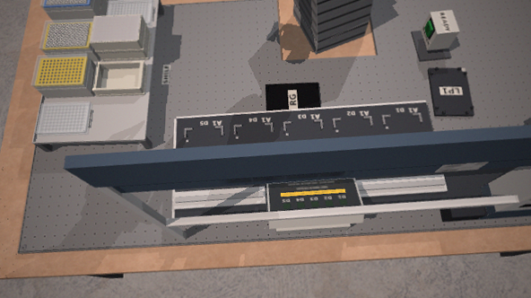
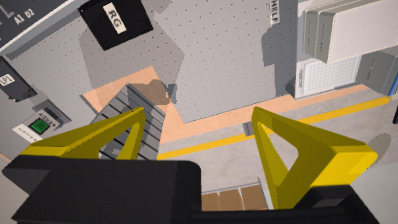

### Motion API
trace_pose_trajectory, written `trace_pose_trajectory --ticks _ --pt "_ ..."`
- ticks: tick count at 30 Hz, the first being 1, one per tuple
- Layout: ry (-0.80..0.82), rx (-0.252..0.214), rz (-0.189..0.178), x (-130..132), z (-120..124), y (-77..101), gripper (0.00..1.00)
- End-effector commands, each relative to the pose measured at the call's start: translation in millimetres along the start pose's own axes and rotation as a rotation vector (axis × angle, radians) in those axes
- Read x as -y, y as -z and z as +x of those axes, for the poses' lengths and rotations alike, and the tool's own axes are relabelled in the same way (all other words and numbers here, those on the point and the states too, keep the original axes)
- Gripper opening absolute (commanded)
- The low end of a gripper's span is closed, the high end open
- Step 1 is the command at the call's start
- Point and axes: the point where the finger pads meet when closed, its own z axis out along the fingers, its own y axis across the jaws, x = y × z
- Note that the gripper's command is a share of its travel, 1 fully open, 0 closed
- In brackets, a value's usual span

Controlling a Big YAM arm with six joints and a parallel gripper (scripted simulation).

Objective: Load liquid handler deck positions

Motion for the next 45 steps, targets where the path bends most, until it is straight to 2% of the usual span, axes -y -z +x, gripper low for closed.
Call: trace_pose_trajectory --ticks 1,6,8,9,10,11,17,19,23,25,26,30,35,37,40,42,45 --pt "0.093 0.025 0.021 -13 -9 10.9 1.00" --pt "0.193 0.024 0.020 -38 -13 10.3 1.00" --pt "0.193 0.024 0.020 -38 -13 10.3 1.00" --pt "0.211 0.064 0.054 -31 -30 23.6 1.00" --pt "0.233 0.030 0.025 -47 -16 10.2 1.00" --pt "0.253 0.024 0.021 -52 -16 10.0 1.00" --pt "0.373 0.025 0.022 -82 -21 9.5 1.00" --pt "0.352 0.037 0.028 -89 -28 14.1 1.00" --pt "0.353 0.023 0.018 -112 -25 9.2 1.00" --pt "0.353 0.023 0.018 -112 -25 9.2 1.00" --pt "0.348 0.086 0.050 -108 -50 28.6 1.00" --pt "0.352 0.034 0.020 -136 -32 10.4 1.00" --pt "0.353 0.023 0.015 -161 -39 8.5 1.00" --pt "0.352 0.030 0.016 -171 -44 10.2 1.00" --pt "0.349 0.064 0.021 -185 -60 19.4 1.00" --pt "0.349 0.064 0.021 -185 -60 19.4 1.00" --pt "0.347 0.080 0.019 -202 -67 22.3 1.00"
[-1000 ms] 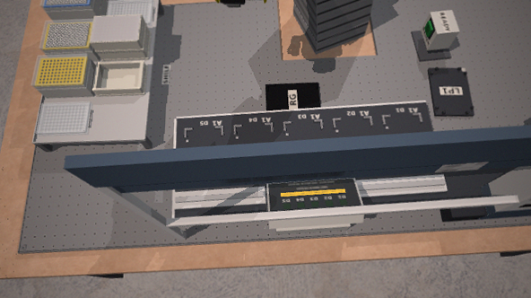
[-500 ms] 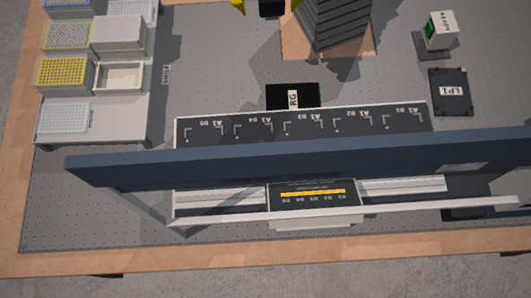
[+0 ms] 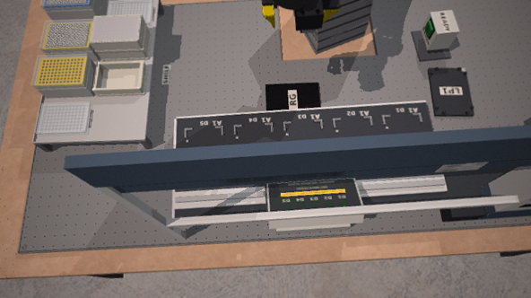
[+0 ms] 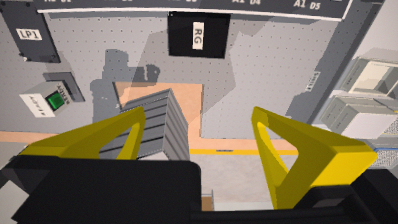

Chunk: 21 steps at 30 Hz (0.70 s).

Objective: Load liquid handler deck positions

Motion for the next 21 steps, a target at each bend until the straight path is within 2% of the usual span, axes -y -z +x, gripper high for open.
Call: trace_pose_trajectory --ticks 1,2,4,5,7,21 --pt "-0.041 0.061 0.016 -4 -35 18.4 1.00" --pt "-0.041 0.061 0.014 -9 -37 18.4 1.00" --pt "-0.037 0.019 0.002 -16 -21 5.9 1.00" --pt "-0.037 0.015 0.001 -16 -20 5.0 1.00" --pt "-0.100 0.016 0.003 -10 -19 5.7 1.00" --pt "-0.340 0.020 0.002 -10 -20 6.6 1.00"
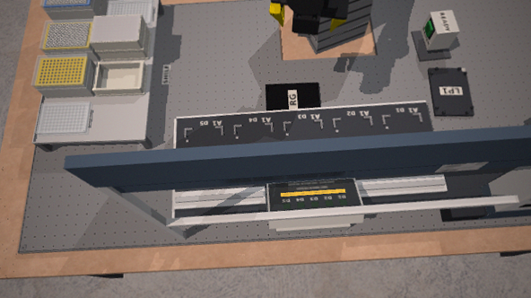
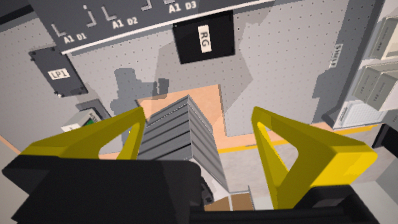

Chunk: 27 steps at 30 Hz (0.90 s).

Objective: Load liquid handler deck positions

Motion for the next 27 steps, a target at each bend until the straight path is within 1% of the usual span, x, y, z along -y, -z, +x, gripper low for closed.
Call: trace_pose_trajectory --ticks 1,8,10,25,27 --pt "-0.123 0.021 0.003 5.2 -10.3 6.5 1.00" --pt "-0.263 0.021 0.001 5.3 -10.2 6.5 1.00" --pt "-0.263 0.021 0.001 5.3 -10.2 6.5 1.00" --pt "-0.563 0.021 -0.001 5.3 -10.1 6.4 1.00" --pt "-0.563 0.021 -0.001 5.3 -10.1 6.4 1.00"
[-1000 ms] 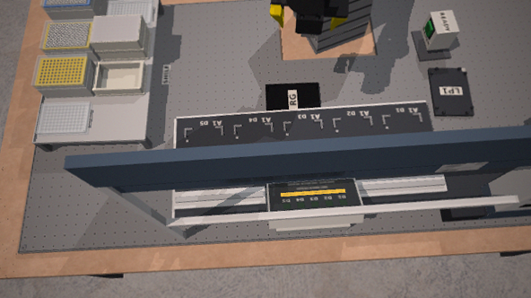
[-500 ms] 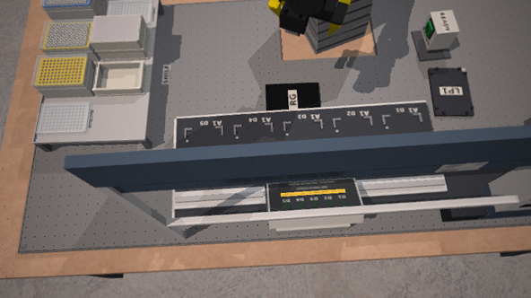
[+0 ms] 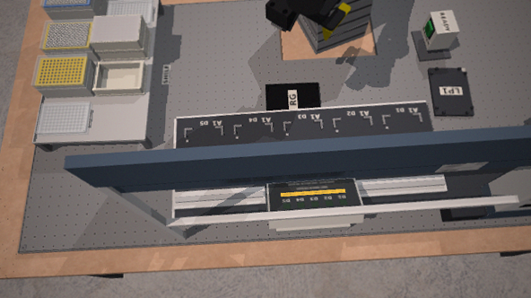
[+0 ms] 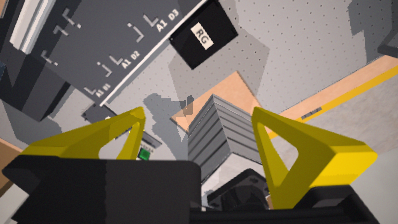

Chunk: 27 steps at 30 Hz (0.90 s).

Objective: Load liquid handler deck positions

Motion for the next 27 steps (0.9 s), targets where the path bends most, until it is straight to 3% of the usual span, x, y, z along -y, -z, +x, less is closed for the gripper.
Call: trace_pose_trajectory --ticks 1,27 --pt "-0.099 0.019 -0.006 0.0 -11.4 6.4 1.00" --pt "-0.540 0.017 -0.009 0.3 -11.2 6.2 1.00"
